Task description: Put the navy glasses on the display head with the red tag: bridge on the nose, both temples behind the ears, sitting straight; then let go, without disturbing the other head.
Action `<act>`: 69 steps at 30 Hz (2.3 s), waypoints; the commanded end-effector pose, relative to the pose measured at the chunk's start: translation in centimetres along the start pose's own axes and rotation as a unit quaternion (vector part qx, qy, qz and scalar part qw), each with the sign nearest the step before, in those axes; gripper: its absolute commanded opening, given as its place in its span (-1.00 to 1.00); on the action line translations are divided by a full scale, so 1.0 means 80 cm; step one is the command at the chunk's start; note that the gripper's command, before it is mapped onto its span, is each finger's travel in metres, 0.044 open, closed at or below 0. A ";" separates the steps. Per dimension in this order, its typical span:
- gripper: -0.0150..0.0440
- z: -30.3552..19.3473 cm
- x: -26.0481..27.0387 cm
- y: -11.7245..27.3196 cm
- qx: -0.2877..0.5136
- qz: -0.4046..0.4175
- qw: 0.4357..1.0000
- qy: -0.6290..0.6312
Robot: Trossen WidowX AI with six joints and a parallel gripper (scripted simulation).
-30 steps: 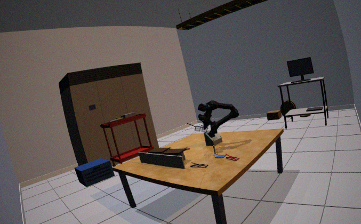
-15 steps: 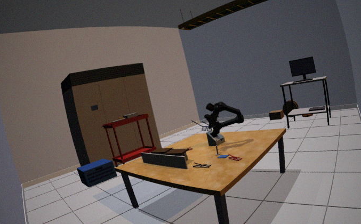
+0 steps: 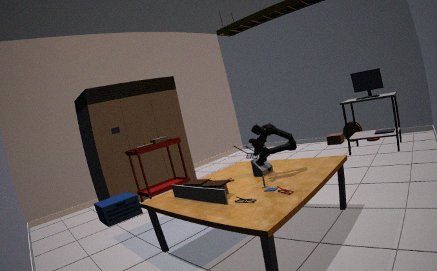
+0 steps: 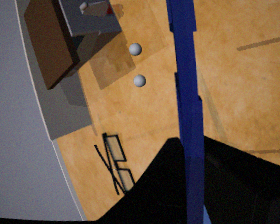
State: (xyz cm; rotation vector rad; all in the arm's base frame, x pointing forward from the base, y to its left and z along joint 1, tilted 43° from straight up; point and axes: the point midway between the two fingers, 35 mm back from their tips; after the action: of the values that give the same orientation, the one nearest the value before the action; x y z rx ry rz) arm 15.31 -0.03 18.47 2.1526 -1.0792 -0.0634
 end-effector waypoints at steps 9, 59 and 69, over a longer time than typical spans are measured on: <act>-0.49 0.000 0.000 0.000 -0.001 0.001 1.000 0.004; -0.49 0.055 0.074 -0.061 -0.028 -0.178 0.979 0.094; -0.49 0.078 0.084 -0.089 -0.028 -0.229 0.965 0.121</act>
State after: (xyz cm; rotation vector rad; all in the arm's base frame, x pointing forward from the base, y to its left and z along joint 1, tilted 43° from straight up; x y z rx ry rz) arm 22.00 -5.42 11.98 2.2459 -0.4706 -0.0527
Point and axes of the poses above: the point midway between the two fingers, 35 mm back from their tips, its own y axis back along the fingers, its own x axis across the jaws, z = x × y, and after that the axes turned 15 degrees about -y, right-handed
